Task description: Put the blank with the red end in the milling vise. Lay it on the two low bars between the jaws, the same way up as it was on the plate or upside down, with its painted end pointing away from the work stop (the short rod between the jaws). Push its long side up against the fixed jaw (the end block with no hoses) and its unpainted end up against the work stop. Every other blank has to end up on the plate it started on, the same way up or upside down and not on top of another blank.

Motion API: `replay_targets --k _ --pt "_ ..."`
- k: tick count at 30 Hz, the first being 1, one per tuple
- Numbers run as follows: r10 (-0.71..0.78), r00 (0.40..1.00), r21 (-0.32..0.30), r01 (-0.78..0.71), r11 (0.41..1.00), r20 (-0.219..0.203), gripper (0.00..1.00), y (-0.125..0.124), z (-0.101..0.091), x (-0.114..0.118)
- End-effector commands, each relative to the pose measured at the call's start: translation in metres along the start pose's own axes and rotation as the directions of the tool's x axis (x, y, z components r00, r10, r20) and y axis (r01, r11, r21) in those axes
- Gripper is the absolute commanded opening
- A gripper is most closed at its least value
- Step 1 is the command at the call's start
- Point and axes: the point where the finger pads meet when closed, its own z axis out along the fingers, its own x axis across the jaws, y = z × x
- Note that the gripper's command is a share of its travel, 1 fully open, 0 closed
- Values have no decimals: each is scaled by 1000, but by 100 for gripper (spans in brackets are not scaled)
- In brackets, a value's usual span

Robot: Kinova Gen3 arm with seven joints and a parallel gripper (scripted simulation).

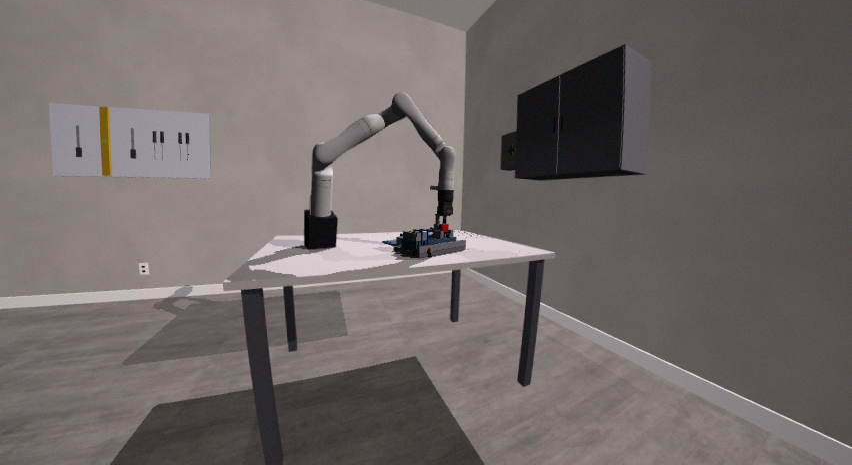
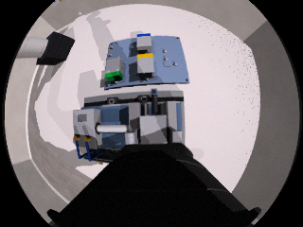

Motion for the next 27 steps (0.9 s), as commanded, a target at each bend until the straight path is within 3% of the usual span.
replay_targets --k 1,27 --pt "0 1000 -1 0 1000 -2 0 0 -1 1" --pt "0 1000 -1 0 1000 -2 0 0 1 1"
